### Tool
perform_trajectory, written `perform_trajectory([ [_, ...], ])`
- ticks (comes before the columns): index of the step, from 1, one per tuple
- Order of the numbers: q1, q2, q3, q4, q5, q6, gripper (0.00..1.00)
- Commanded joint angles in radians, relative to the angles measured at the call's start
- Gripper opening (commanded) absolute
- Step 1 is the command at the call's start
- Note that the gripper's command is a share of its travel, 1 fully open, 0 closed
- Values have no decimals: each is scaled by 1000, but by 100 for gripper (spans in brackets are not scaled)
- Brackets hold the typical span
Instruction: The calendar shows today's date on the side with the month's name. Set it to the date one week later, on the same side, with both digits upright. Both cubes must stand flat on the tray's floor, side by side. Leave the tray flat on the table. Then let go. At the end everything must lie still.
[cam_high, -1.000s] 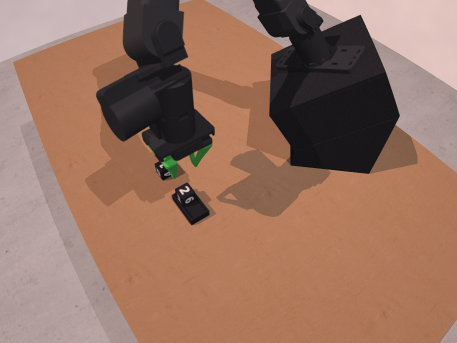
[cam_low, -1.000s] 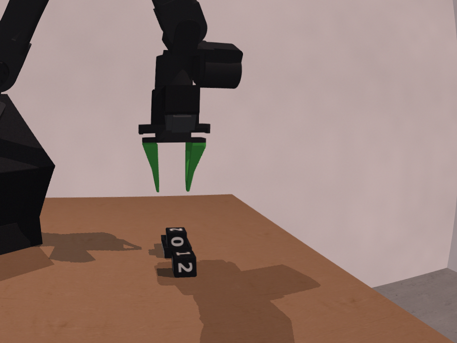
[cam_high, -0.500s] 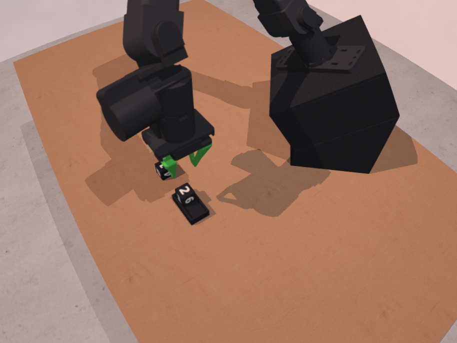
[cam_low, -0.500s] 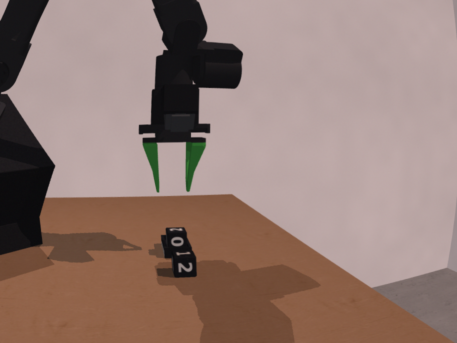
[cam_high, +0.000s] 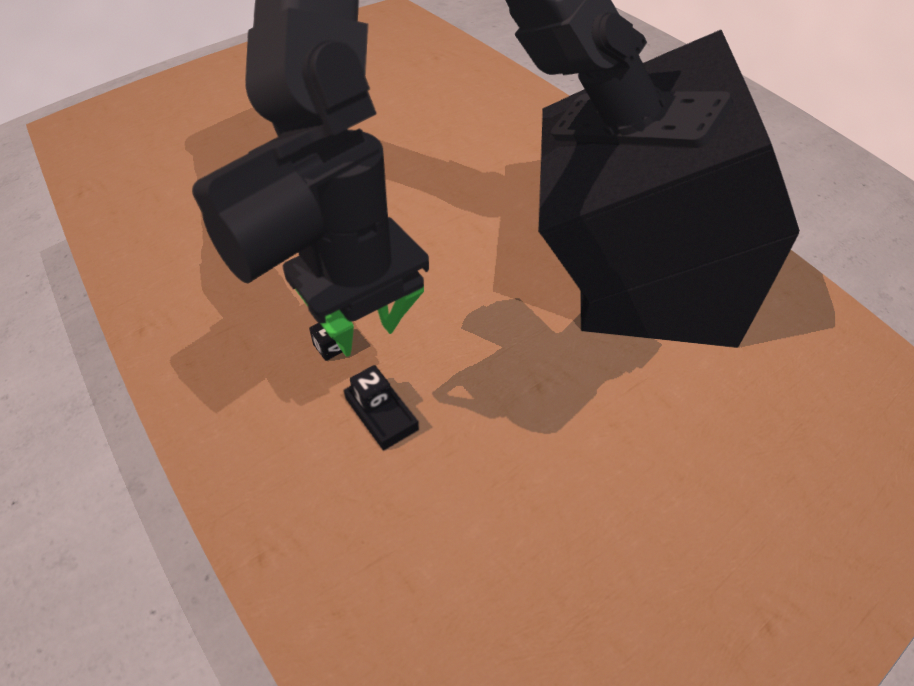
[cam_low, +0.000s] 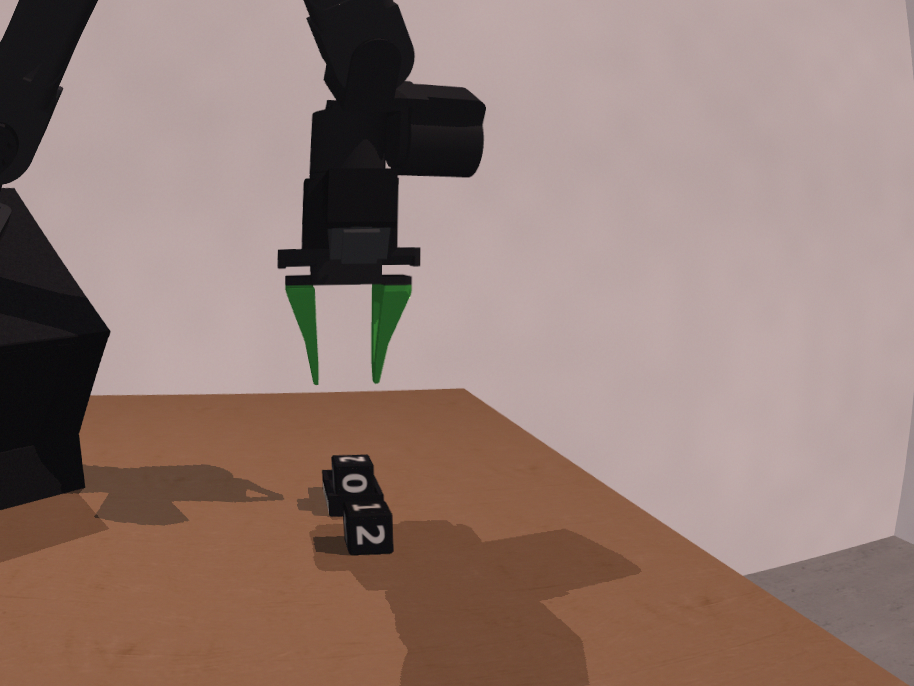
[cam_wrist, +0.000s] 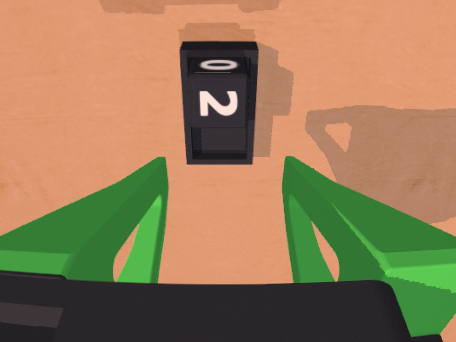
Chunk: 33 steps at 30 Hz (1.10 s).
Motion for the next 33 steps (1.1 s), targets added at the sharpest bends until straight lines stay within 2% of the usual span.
perform_trajectory([
  [1, 14, -9, 12, -2, 14, 7, 45],
  [10, -10, 7, 5, 24, 10, -7, 45],
  [14, 6, 17, 2, 30, 6, -11, 45],
  [19, -23, 32, -20, 54, 0, -20, 45],
  [28, -37, 81, -24, 112, -10, -42, 45],
  [30, -37, 81, -24, 112, -10, -42, 45],
  [31, -32, 50, -30, 119, -10, -45, 45],
  [33, -51, 95, -14, 133, -12, -50, 45],
])
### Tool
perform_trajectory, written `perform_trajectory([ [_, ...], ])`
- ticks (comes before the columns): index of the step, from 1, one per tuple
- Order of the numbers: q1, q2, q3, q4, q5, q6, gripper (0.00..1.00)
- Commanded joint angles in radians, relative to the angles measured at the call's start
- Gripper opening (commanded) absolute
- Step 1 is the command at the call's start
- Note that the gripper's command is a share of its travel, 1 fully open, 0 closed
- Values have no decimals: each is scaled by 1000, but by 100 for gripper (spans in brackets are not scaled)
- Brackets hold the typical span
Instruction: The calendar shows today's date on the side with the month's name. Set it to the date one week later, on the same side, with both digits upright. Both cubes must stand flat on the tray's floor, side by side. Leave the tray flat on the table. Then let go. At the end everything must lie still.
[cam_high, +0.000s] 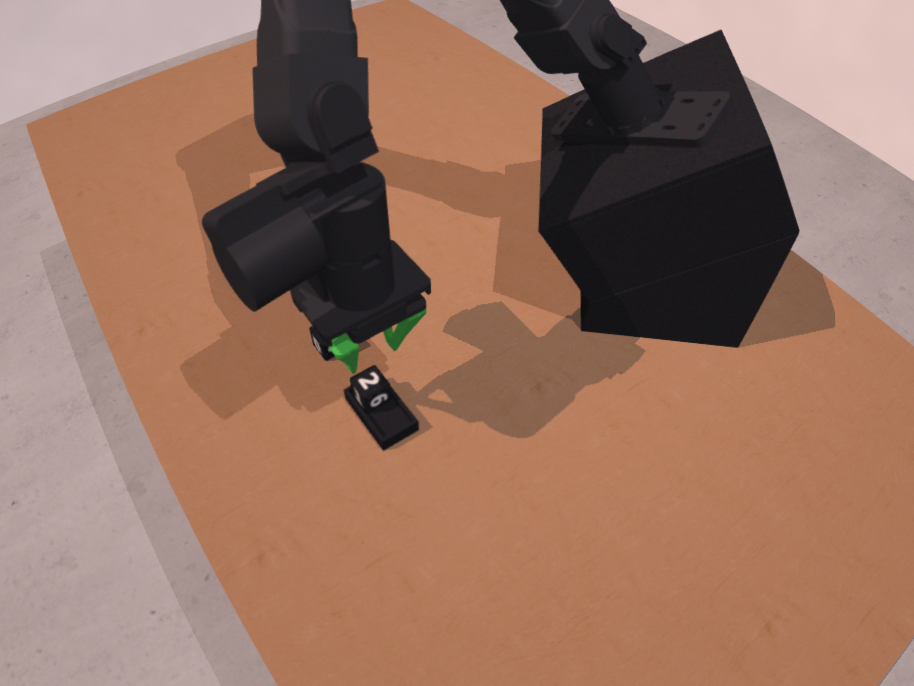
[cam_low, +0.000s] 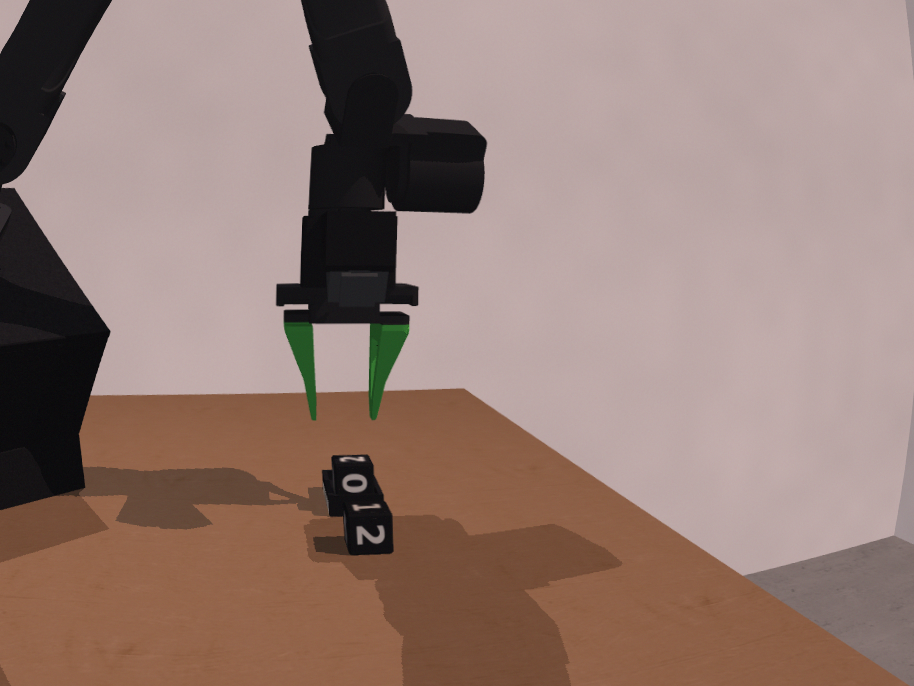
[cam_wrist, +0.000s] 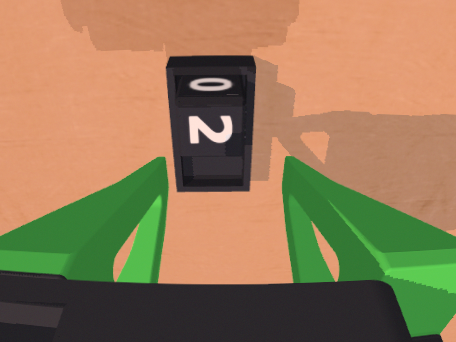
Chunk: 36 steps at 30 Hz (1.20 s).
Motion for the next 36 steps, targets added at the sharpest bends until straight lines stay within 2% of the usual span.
perform_trajectory([
  [1, -12, 19, -4, 42, 0, -19, 45],
  [12, -24, 66, -10, 103, -9, -42, 45],
  [16, -35, 36, -12, 111, -6, -44, 45],
  [20, -29, 81, -13, 122, -9, -48, 45],
  [23, -36, 59, -14, 127, -10, -50, 45],
  [36, -33, 77, -14, 122, -9, -51, 45],
])
